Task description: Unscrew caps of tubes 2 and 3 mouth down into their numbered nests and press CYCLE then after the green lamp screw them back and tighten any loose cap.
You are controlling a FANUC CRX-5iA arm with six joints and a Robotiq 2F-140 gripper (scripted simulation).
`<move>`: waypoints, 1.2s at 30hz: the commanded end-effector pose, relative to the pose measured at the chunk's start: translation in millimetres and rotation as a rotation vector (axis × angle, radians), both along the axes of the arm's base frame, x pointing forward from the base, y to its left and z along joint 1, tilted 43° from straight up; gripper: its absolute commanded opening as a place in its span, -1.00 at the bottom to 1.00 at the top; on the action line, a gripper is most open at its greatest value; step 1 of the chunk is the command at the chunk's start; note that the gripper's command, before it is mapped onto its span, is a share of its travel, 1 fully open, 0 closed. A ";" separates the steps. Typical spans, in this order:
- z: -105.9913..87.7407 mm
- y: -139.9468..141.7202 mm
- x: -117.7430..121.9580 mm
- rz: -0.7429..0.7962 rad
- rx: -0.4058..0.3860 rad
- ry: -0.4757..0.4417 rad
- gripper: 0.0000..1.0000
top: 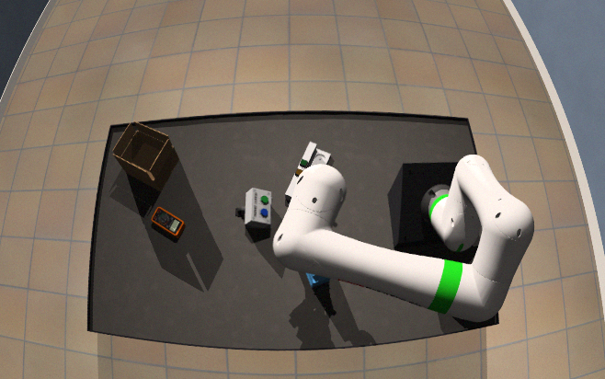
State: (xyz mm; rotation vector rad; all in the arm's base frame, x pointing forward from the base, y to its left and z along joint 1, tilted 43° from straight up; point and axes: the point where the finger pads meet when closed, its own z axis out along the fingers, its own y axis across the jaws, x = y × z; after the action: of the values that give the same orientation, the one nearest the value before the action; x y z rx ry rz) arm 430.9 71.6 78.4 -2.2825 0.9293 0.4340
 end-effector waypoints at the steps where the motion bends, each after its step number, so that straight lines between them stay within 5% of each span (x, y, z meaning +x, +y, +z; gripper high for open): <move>1: -17.4 -19.7 1.7 0.202 0.042 -0.189 -0.41; 4: -30.4 -33.6 2.1 0.296 0.051 -0.275 -0.41; 9: -44.1 -48.2 2.6 0.296 0.051 -0.275 -0.41; 32: -163.5 -176.1 6.8 0.296 0.051 -0.275 -0.41; 36: -165.3 -178.0 6.9 0.296 0.051 -0.275 -0.41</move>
State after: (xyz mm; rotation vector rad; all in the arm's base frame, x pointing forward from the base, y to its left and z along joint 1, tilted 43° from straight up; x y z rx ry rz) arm 437.0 -104.7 -86.8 -2.3638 0.4430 0.2555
